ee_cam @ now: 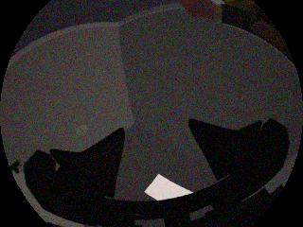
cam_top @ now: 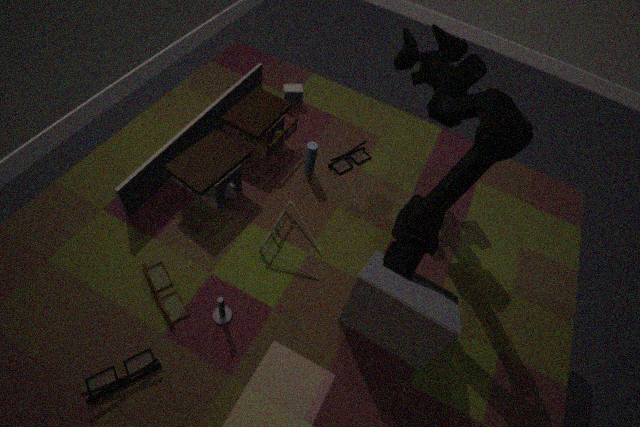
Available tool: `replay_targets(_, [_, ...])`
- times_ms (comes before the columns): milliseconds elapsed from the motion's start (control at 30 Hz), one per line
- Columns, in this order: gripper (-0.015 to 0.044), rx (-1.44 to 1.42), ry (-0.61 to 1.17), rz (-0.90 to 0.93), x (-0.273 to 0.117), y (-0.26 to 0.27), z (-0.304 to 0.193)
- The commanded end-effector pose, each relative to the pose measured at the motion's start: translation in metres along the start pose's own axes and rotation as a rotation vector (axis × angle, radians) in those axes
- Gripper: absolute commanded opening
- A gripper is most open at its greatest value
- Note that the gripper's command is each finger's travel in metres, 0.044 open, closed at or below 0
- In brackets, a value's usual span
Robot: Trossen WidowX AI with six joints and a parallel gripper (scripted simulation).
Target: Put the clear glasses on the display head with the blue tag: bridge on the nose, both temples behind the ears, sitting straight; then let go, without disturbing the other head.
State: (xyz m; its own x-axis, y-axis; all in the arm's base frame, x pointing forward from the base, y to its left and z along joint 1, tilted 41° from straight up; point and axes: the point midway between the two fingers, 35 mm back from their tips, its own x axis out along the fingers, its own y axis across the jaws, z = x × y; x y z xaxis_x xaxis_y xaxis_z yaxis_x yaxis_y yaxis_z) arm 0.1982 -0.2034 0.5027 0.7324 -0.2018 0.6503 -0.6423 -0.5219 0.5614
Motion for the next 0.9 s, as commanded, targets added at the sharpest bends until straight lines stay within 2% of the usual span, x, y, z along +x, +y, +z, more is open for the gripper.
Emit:
replay_targets(0, [0.0426, 0.000, 0.000, 0.000, 0.000, 0.000, 0.000])
replay_targets(233, [0.0440, 0.000, 0.000, 0.000, 0.000, 0.000, 0.000])
replay_targets(533, [0.0204, 0.145, -0.126, -0.063, 0.018, -0.045, 0.045])
replay_targets(667, [0.0200, 0.204, -0.243, -0.117, 0.027, -0.084, 0.078])
replay_targets(867, [0.0200, 0.251, -0.452, -0.271, 0.029, -0.170, 0.121])
